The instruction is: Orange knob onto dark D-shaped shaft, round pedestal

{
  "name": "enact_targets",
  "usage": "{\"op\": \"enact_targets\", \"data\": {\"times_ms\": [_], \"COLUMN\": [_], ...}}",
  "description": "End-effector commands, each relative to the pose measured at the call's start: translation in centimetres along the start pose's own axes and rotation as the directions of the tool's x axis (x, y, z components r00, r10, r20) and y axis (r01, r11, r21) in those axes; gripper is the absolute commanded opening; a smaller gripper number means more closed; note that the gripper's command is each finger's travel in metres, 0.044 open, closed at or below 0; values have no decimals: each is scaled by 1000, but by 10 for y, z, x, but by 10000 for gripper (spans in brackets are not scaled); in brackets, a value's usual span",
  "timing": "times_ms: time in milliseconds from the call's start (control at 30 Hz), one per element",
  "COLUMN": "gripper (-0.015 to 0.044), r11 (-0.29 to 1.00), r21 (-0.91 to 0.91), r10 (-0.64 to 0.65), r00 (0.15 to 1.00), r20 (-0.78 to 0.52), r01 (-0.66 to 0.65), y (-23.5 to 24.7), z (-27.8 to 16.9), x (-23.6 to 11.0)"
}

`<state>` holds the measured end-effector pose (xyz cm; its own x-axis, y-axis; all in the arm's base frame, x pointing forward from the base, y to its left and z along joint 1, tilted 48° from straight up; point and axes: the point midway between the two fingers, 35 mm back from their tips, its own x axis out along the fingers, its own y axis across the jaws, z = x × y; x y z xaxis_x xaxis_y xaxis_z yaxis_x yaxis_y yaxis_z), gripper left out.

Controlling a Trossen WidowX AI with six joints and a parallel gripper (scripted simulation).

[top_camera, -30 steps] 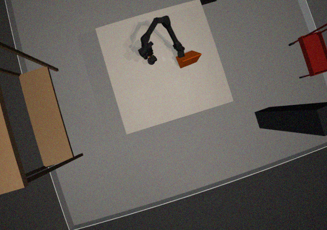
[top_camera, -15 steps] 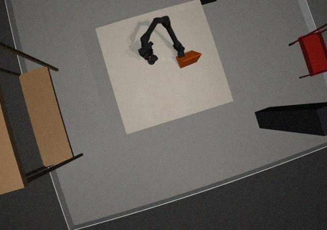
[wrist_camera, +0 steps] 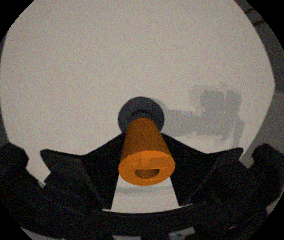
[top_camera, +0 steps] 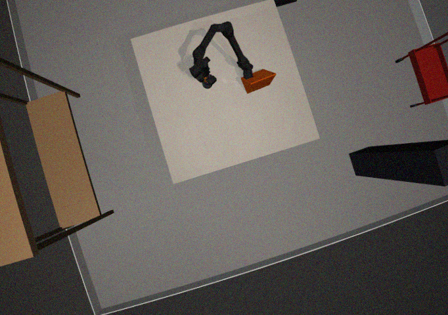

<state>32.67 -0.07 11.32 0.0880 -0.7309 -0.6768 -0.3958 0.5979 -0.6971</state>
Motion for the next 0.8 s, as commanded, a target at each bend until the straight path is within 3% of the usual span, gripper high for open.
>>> {"op": "enact_targets", "data": {"times_ms": [0, 300, 500, 767], "gripper": [0, 0, 0, 0], "r11": [1000, 1000, 980, 978], "r21": [-2, -10, -199, -209], "r10": [-3, -3, -3, -3], "r00": [1000, 1000, 1000, 1000], "r20": [2, 2, 2, 2], "r01": [3, 3, 3, 3], "y": [-1, -1, 0, 0], "z": [1, 1, 1, 0], "x": [1, -4, -4, -1]}}
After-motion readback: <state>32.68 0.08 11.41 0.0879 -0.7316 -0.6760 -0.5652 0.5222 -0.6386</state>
